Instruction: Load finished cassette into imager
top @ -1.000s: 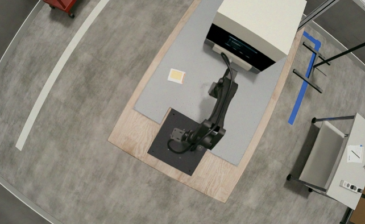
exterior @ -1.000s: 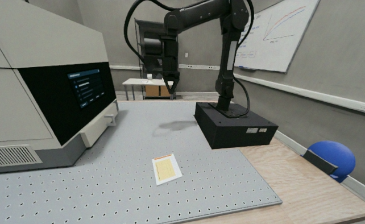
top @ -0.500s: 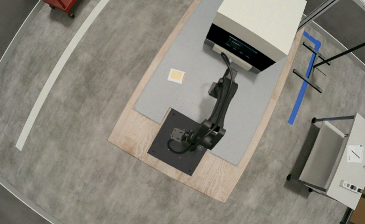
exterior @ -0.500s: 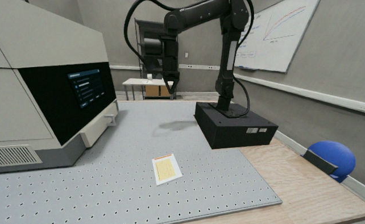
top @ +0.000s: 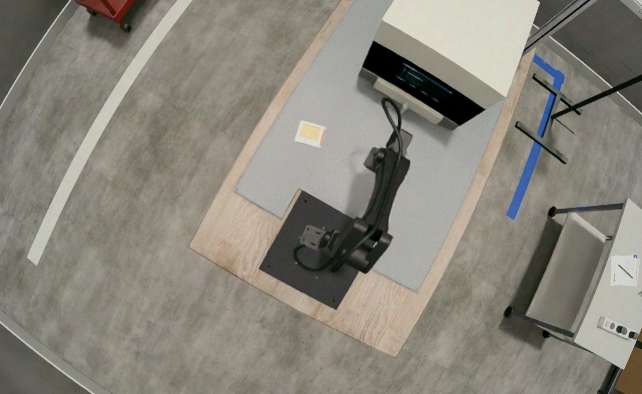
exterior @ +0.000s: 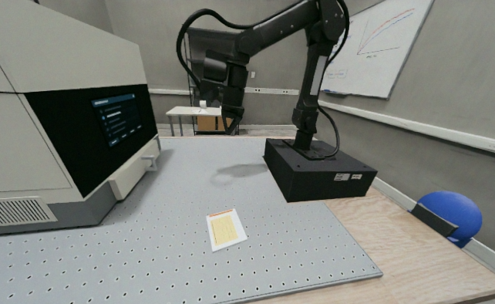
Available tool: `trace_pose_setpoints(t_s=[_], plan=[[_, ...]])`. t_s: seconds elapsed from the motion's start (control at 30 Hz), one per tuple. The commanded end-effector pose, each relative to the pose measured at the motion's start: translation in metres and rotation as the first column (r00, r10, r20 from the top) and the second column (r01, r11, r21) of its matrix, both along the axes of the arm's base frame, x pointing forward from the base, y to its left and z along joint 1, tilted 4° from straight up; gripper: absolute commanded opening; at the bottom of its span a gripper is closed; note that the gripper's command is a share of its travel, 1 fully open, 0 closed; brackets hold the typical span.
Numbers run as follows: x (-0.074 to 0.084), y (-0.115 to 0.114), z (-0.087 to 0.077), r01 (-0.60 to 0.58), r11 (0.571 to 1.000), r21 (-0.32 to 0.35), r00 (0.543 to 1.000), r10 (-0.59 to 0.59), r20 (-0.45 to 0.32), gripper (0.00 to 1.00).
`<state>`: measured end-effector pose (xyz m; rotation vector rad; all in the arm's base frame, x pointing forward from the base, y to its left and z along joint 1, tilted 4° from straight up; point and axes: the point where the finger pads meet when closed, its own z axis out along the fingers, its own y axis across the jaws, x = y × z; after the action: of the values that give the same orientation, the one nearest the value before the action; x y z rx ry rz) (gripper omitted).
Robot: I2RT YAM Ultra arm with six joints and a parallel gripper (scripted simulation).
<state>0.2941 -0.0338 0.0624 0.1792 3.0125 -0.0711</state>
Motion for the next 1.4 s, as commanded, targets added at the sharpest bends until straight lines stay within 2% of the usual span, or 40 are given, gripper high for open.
trace_pose_setpoints(t_s=[0.0, 0.17, 0.23, 0.43, 0.57, 0.6, 1.03, 1.1, 1.37], plan=[[0.038, -0.005, 0.005, -0.012, 0.999, -0.031, 0.977, 0.019, 0.211, 0.35], [0.06, -0.01, -0.005, -0.008, 0.999, -0.051, 0.929, 0.026, 0.369, 0.35], [0.066, -0.011, -0.022, -0.01, 0.999, -0.053, 0.917, 0.03, 0.397, 0.35], [0.092, -0.014, -0.035, -0.009, 0.997, -0.073, 0.828, 0.049, 0.558, 0.35], [0.1, -0.015, -0.039, -0.009, 0.997, -0.073, 0.828, 0.049, 0.558, 0.35], [0.12, -0.018, -0.026, -0.006, 0.997, -0.078, 0.804, 0.052, 0.593, 0.35], [0.178, -0.026, -0.055, -0.008, 0.997, -0.078, 0.802, 0.053, 0.594, 0.35], [0.178, -0.026, -0.055, -0.008, 0.997, -0.078, 0.802, 0.053, 0.594, 0.35], [0.212, -0.032, -0.074, -0.007, 0.997, -0.078, 0.807, 0.052, 0.589, 0.35]])
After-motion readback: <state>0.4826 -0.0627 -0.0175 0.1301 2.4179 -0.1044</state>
